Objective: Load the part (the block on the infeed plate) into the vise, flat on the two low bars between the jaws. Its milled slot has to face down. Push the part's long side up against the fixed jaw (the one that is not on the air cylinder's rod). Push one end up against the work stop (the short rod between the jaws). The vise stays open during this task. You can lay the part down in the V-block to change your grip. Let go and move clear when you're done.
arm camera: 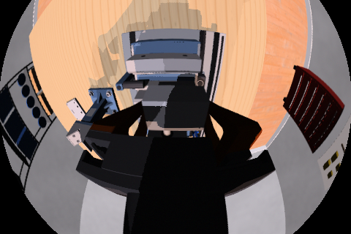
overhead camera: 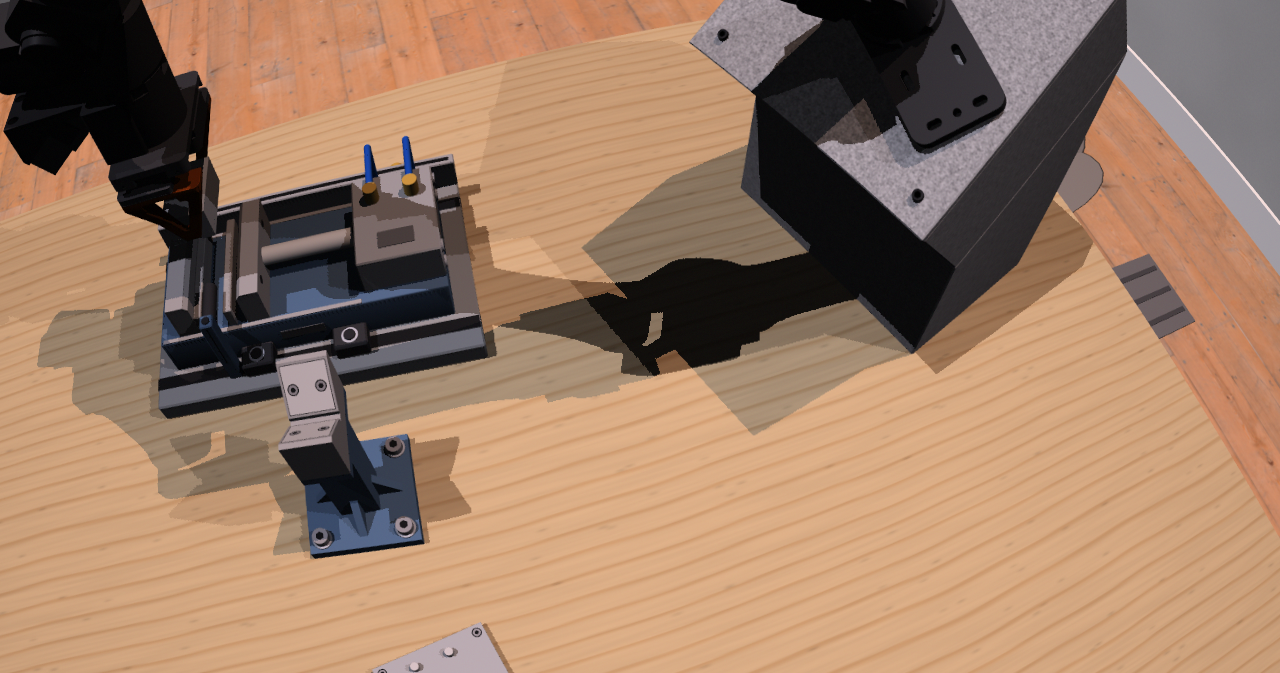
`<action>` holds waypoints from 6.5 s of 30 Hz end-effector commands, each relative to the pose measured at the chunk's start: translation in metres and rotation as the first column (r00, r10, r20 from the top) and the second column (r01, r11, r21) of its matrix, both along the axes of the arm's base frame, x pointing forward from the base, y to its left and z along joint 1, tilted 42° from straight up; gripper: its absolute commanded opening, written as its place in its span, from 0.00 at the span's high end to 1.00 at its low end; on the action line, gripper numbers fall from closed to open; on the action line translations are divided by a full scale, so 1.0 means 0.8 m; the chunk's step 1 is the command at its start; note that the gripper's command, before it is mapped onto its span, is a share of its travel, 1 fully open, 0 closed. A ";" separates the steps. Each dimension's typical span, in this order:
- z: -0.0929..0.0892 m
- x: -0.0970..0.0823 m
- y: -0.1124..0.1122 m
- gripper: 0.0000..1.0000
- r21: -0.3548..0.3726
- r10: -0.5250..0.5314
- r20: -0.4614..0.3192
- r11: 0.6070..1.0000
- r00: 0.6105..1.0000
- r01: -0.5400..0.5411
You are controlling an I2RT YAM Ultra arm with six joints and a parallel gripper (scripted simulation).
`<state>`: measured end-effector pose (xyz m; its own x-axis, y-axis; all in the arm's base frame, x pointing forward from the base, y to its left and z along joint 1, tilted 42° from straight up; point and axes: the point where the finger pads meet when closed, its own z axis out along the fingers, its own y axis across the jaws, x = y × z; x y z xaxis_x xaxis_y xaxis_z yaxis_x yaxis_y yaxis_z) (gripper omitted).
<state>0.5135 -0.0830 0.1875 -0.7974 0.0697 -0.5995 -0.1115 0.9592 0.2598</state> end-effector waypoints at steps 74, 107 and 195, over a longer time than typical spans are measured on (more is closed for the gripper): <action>0.042 0.007 -0.009 1.00 -0.028 -0.015 0.081 0.999 0.997 0.018; 0.005 0.022 -0.004 1.00 -0.016 -0.021 0.056 1.000 0.998 0.022; -0.009 0.017 -0.004 1.00 -0.004 -0.034 0.041 0.999 0.999 0.034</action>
